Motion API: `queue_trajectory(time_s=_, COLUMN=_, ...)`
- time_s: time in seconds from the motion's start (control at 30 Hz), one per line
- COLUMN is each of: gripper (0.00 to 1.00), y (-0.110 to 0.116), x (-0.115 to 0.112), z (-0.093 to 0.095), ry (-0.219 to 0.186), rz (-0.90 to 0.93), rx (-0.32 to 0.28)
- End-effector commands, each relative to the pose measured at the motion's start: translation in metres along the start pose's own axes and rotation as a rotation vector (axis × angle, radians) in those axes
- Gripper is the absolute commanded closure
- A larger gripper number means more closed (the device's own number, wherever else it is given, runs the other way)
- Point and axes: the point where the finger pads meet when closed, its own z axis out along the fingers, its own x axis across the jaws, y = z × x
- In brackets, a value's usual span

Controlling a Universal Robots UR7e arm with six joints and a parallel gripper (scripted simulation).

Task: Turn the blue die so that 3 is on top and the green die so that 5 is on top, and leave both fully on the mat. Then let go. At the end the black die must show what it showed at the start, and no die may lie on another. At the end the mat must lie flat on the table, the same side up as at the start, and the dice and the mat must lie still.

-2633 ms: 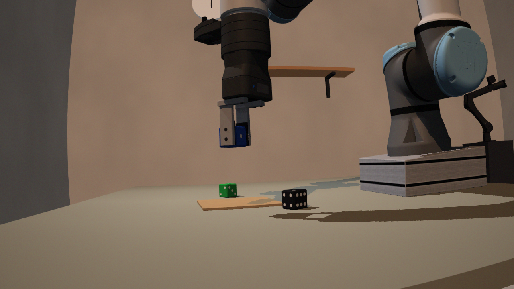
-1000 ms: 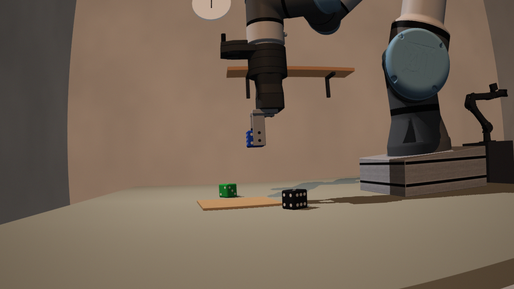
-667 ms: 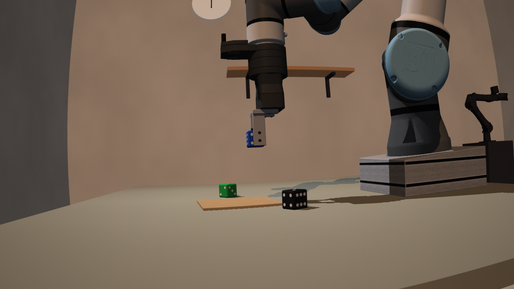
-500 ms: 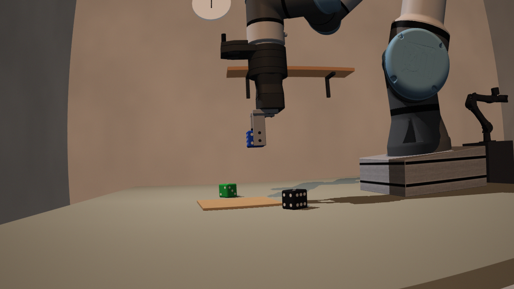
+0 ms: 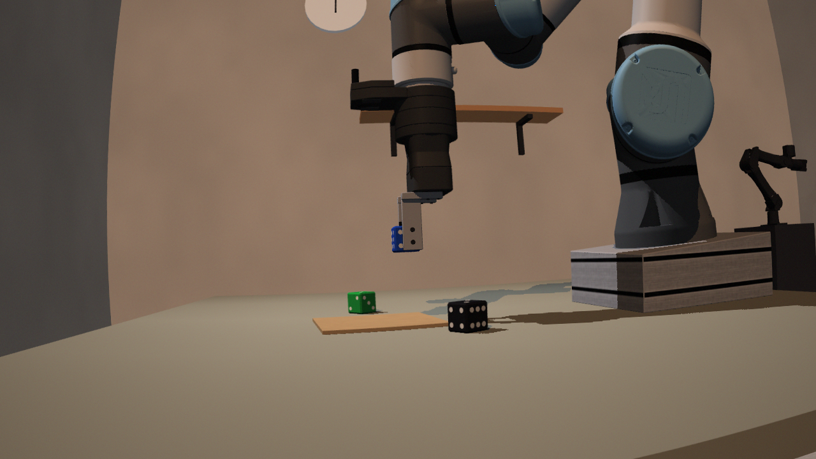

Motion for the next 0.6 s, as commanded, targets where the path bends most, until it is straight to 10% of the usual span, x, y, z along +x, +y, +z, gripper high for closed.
queue_trajectory(time_s=0.0, gripper=0.43, y=0.0, x=0.0, z=0.016, ry=0.0, rz=0.0, rx=0.0)
queue_trajectory(time_s=0.57, gripper=0.43, y=0.0, x=0.0, z=0.066, ry=0.0, rz=0.0, rx=0.0)
